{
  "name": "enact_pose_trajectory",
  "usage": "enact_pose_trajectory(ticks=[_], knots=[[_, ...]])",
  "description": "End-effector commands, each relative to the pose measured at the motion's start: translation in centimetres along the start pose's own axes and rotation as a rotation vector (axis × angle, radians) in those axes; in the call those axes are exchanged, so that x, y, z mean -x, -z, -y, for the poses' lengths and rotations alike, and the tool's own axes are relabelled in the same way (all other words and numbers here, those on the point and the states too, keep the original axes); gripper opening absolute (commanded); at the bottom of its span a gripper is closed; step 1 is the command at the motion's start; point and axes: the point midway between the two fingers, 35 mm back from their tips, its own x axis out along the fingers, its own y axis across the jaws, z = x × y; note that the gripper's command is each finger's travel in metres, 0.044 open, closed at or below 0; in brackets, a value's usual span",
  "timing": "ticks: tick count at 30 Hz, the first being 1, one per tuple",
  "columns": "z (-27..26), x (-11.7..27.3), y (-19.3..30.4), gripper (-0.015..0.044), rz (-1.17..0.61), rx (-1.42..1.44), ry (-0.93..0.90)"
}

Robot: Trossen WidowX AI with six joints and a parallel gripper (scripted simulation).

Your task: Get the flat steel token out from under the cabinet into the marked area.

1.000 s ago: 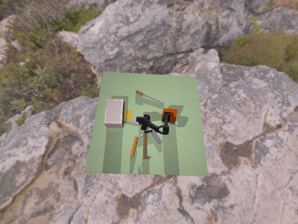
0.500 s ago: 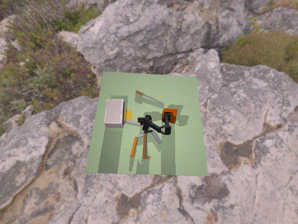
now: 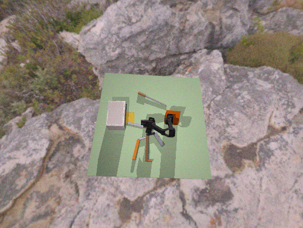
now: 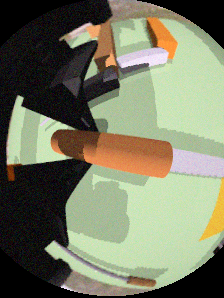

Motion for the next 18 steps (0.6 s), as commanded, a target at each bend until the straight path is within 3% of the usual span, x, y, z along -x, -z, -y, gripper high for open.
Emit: enact_pose_trajectory(ticks=[1,18], knots=[[-0.3,0.0,0.0,0.0,-0.001,-0.014,0.0],[-2.1,0.2,0.3,0.0,-0.002,-0.077,0.001]])
